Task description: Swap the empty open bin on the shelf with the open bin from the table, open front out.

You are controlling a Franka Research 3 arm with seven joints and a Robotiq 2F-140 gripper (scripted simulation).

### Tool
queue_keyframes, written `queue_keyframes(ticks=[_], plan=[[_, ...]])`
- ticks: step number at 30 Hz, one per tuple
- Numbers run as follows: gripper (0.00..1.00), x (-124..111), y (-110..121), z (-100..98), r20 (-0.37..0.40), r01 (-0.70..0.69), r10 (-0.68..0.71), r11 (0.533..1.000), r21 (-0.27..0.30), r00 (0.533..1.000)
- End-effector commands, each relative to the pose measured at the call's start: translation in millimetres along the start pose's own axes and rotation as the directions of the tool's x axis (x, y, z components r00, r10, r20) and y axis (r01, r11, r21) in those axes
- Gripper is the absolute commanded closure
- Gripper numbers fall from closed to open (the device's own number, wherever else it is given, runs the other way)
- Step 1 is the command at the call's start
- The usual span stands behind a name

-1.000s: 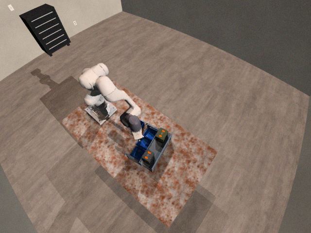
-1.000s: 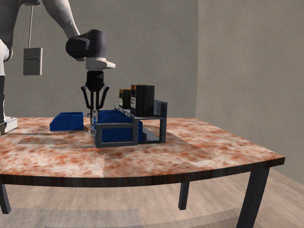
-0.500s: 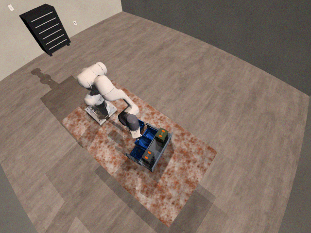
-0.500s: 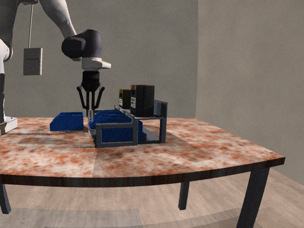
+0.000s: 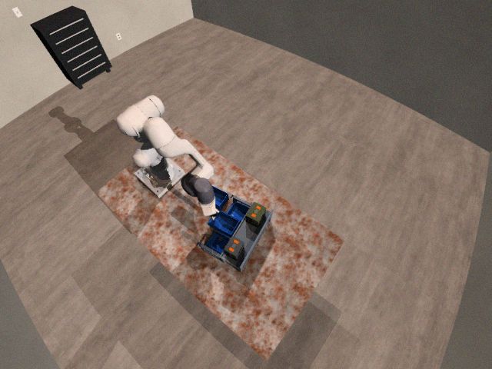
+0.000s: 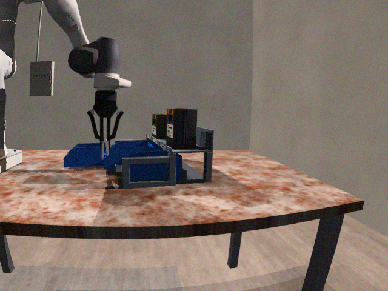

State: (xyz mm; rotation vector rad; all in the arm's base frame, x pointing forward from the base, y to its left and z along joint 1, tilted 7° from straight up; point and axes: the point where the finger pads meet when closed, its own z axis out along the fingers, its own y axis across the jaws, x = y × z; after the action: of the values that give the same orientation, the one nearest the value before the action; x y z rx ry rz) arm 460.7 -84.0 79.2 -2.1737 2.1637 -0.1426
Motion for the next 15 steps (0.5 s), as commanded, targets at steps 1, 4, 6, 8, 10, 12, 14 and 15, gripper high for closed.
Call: queue_keyframes(ticks=[1,4,6,8,10,12,14,15], plan=[[1.00,2.9,1.4,-1.7,-0.006,-0.006,0.006,1.000,0.012,1.000],[1.00,2.8,10.6,-1.6,-0.006,-0.006,0.006,1.000,0.012,1.000],[1.00,2.8,16.9,-1.5,-0.006,-0.006,0.006,1.000,0.012,1.000],[1.00,2.7,23.1,-1.5,-0.006,-0.006,0.006,1.000,0.012,1.000],[1.00,2.7,29.4,-1.4,-0.006,-0.006,0.006,1.000,0.012,1.000],[1.00,2.7,35.6,-1.3,-0.006,-0.006,0.006,1.000,0.012,1.000],[1.00,2.6,41.6,-1.2,-0.006,-0.006,0.006,1.000,0.012,1.000],[1.00,2.6,44.6,-1.2,-0.006,-0.006,0.006,1.000,0.012,1.000]])
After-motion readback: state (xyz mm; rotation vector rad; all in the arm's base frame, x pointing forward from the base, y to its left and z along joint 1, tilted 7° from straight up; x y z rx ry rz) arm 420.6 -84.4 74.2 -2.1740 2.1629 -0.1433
